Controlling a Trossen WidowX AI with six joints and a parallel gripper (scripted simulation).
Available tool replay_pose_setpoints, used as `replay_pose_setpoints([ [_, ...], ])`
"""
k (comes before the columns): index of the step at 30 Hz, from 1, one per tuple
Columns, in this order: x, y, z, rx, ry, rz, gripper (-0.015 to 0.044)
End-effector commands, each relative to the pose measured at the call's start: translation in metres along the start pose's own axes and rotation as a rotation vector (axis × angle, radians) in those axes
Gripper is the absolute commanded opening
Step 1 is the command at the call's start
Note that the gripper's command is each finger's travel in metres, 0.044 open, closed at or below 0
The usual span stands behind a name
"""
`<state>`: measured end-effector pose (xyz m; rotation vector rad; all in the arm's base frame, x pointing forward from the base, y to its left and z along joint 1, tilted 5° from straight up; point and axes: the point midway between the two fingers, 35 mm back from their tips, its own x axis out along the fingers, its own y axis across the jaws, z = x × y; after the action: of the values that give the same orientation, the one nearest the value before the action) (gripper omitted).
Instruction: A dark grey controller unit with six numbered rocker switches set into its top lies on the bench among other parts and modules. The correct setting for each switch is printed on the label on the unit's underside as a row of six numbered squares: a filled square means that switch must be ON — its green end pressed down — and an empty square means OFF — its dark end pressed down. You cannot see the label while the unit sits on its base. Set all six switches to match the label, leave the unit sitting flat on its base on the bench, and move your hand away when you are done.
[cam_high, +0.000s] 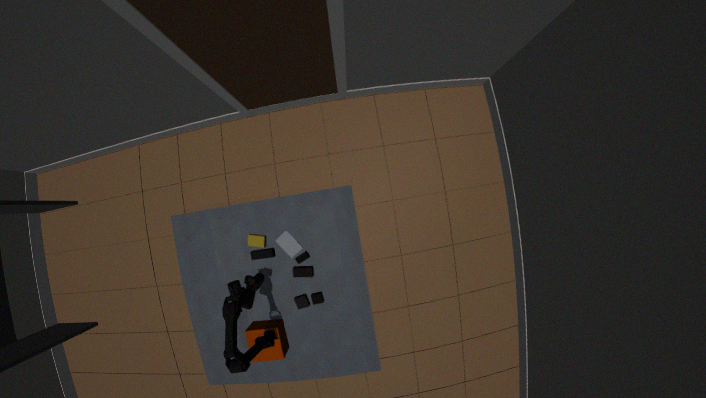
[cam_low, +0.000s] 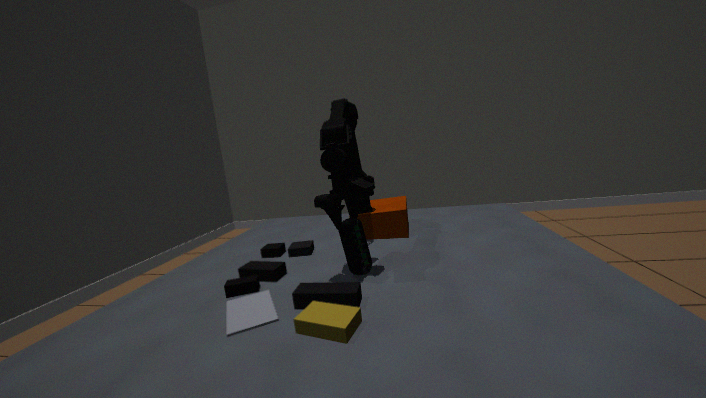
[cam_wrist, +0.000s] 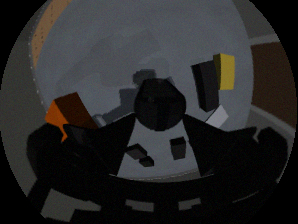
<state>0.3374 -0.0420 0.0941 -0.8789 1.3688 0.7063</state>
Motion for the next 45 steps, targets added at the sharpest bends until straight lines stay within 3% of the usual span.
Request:
replay_pose_setpoints([
  [1,0.005,0.003,-0.005,-0.003,0.002,0.012,0.0336],
  [45,0.015,0.003,-0.039,-0.004,0.005,0.012,0.0336],
])
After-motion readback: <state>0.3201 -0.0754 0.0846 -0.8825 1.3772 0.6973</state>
